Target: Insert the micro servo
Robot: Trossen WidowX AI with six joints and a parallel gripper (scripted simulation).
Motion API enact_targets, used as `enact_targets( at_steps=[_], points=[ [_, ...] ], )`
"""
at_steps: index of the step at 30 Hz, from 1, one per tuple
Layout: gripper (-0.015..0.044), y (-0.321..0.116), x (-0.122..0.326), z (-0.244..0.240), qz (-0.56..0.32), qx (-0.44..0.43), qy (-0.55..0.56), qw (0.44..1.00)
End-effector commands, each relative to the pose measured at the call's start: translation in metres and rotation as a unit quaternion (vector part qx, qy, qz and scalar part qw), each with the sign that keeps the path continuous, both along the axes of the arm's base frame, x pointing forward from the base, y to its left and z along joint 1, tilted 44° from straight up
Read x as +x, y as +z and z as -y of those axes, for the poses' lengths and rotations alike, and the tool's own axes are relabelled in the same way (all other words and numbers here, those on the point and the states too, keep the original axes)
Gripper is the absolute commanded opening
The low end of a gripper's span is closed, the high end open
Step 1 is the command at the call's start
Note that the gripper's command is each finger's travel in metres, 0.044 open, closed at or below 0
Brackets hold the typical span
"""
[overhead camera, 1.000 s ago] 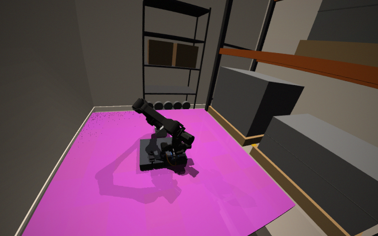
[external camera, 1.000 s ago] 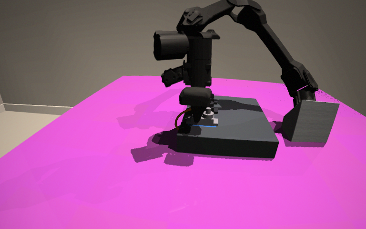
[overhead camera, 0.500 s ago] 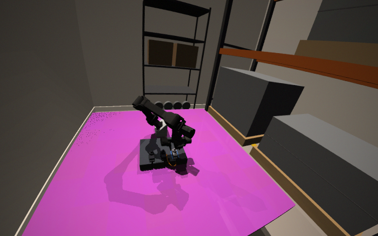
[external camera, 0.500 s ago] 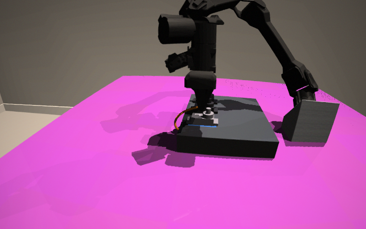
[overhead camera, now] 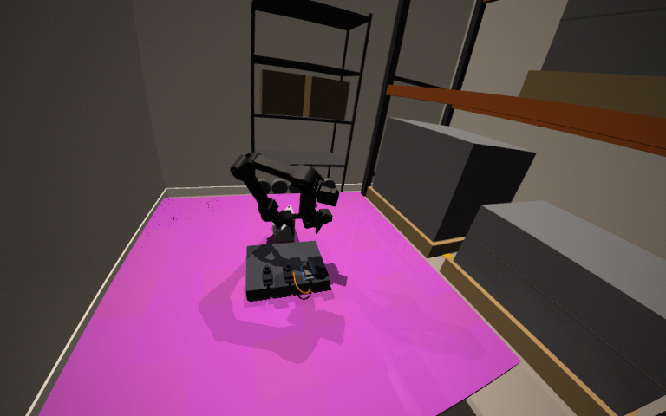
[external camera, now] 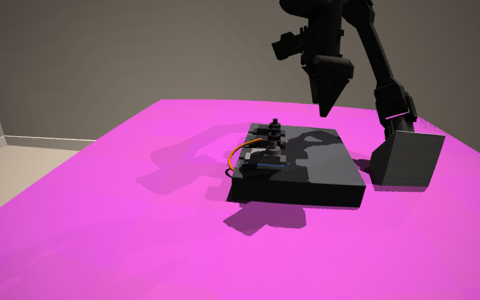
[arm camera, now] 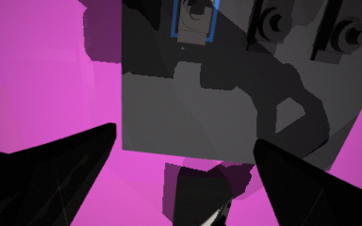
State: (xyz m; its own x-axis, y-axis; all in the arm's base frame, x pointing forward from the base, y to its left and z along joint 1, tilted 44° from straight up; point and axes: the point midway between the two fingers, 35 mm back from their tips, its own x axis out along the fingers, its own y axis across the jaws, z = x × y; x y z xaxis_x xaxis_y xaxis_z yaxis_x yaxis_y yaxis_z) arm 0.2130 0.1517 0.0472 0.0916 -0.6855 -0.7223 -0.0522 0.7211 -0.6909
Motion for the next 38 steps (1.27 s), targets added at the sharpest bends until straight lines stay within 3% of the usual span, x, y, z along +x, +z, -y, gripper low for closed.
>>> enact_targets(
  at_steps=[1,5,38],
  points=[
    [0.044,0.014,-0.002,-0.016,0.002,0.006,0.006,1.0],
    [0.044,0.033,-0.005,-0.034,0.001,0.008,0.011,1.0],
    [0.044,0.033,-0.005,-0.034,0.001,0.008,0.011,1.0]
  ],
)
